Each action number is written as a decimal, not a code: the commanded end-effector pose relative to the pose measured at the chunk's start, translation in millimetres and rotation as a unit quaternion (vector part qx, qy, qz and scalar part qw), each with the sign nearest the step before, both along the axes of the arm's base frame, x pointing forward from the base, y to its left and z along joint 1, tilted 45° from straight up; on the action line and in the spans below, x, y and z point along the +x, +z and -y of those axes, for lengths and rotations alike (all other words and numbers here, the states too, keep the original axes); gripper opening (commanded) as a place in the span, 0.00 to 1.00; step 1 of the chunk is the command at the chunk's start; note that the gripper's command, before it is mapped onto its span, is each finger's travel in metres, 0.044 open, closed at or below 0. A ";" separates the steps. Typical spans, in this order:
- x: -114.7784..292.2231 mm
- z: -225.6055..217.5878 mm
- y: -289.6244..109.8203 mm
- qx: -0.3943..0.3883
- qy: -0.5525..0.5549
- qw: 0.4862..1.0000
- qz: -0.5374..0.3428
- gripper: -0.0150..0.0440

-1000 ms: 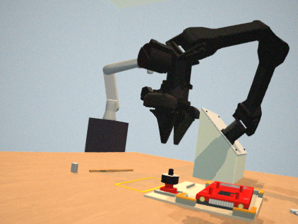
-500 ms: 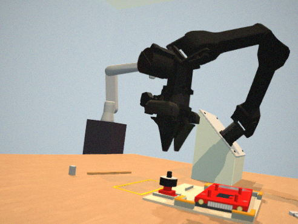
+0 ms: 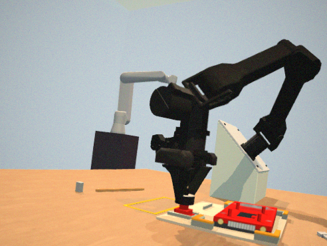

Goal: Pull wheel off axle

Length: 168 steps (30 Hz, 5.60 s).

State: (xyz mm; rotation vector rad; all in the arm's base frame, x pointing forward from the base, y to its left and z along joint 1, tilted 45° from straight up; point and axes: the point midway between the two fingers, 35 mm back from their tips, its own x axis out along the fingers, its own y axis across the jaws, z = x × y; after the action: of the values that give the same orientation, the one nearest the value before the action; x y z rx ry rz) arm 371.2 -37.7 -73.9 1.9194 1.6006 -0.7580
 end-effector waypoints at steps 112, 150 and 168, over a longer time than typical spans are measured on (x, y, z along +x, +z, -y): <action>-4.7 22.5 22.0 0.001 -0.003 1.000 -0.001 0.25; -4.0 9.8 12.1 0.002 -0.004 1.000 -0.001 0.76; -3.6 12.4 15.0 0.000 0.000 1.000 0.000 0.30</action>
State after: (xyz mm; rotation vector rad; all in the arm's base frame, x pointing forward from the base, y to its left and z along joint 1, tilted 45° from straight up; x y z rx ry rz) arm 367.4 -49.7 -59.4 1.9211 1.5998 -0.7617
